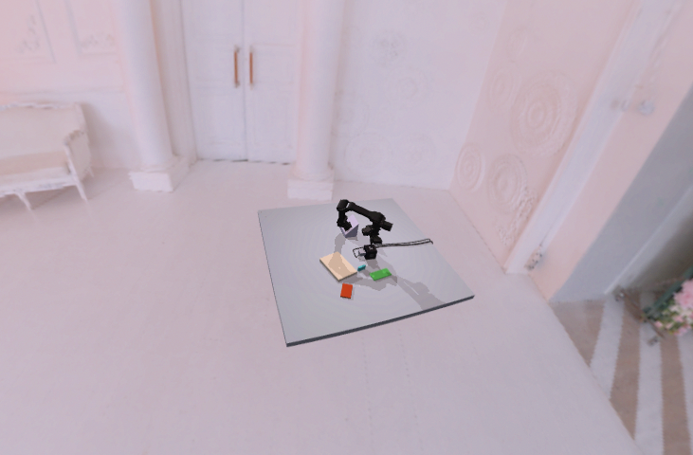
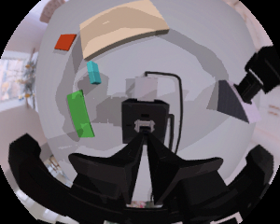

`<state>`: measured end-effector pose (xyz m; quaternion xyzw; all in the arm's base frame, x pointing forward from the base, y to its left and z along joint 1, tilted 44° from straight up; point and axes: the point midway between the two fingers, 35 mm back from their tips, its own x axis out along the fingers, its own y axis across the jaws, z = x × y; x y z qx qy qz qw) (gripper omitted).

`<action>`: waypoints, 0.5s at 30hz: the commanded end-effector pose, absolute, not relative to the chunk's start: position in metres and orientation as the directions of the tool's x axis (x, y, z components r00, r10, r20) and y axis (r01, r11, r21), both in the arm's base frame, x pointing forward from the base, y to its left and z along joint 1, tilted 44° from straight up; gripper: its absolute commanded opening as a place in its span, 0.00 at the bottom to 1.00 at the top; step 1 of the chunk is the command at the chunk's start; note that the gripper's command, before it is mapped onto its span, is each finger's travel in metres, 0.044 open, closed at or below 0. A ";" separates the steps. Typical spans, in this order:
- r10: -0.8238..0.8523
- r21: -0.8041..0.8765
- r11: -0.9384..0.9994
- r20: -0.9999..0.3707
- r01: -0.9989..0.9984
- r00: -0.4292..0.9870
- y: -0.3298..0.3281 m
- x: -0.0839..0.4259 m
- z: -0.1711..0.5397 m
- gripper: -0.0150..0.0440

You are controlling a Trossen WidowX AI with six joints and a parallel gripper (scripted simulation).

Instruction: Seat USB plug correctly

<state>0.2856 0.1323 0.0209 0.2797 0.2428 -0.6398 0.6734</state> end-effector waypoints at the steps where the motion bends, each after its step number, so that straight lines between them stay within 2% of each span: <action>1: -0.728 0.066 0.029 -0.682 0.997 0.066 0.131 0.286 0.020 0.25; 15: -0.728 0.066 0.029 -0.682 0.997 0.066 0.130 0.286 0.019 0.25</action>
